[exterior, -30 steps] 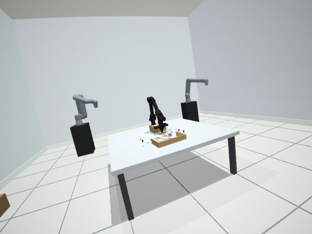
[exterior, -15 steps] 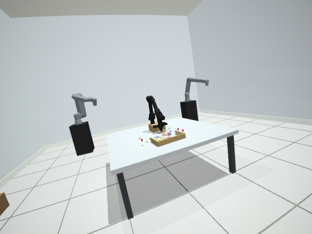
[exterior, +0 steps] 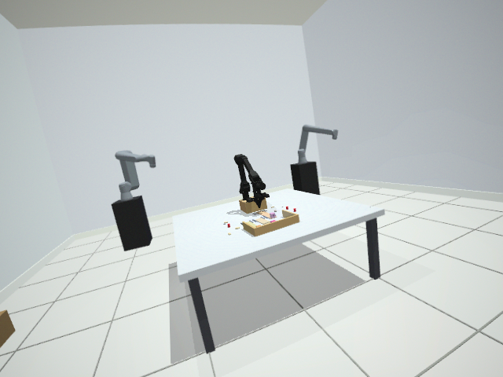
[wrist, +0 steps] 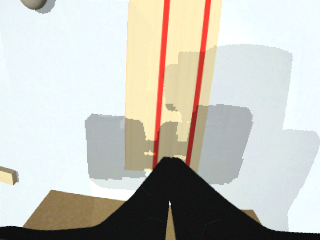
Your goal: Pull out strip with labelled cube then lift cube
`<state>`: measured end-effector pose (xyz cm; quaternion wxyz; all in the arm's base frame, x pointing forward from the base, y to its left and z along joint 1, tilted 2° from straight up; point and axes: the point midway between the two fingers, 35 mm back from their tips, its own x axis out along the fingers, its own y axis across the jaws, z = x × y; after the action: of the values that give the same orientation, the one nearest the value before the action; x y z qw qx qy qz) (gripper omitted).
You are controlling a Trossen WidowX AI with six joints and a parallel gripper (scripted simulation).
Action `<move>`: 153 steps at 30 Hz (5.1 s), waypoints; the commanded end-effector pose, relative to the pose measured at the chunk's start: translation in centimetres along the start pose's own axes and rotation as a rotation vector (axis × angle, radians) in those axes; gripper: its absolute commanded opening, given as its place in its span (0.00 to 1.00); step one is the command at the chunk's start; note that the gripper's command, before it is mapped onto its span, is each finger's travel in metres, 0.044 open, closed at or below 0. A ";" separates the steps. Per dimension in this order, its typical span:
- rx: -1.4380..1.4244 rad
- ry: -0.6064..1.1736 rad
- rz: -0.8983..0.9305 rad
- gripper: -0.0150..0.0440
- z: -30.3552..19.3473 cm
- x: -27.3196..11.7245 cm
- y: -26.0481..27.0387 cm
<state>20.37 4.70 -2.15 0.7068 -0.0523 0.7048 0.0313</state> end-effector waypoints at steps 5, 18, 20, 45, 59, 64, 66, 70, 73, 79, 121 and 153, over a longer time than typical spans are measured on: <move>0.017 0.006 0.003 0.48 2.3 -0.6 0.0; 0.017 0.002 0.003 1.00 6.8 -1.3 -0.1; 0.017 0.001 0.003 1.00 7.6 -1.5 -0.1; 0.018 -0.008 0.003 1.00 16.6 -2.9 0.0; 0.018 -0.012 0.004 1.00 21.2 -3.2 0.4; 0.018 -0.012 0.004 0.78 21.3 -2.7 0.4; 0.018 -0.012 0.004 0.69 21.3 -2.4 0.4; 0.018 -0.012 0.004 0.68 21.3 -1.7 0.4; 0.018 -0.012 0.004 0.68 21.3 -1.2 0.4; 0.018 -0.012 0.004 0.68 21.3 -0.2 0.4; 0.020 -0.013 0.002 0.25 19.7 0.7 0.3; 0.017 -0.001 0.003 0.25 9.8 -1.9 -0.3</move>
<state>31.19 5.75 -0.22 0.7071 -0.0464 0.7052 0.0258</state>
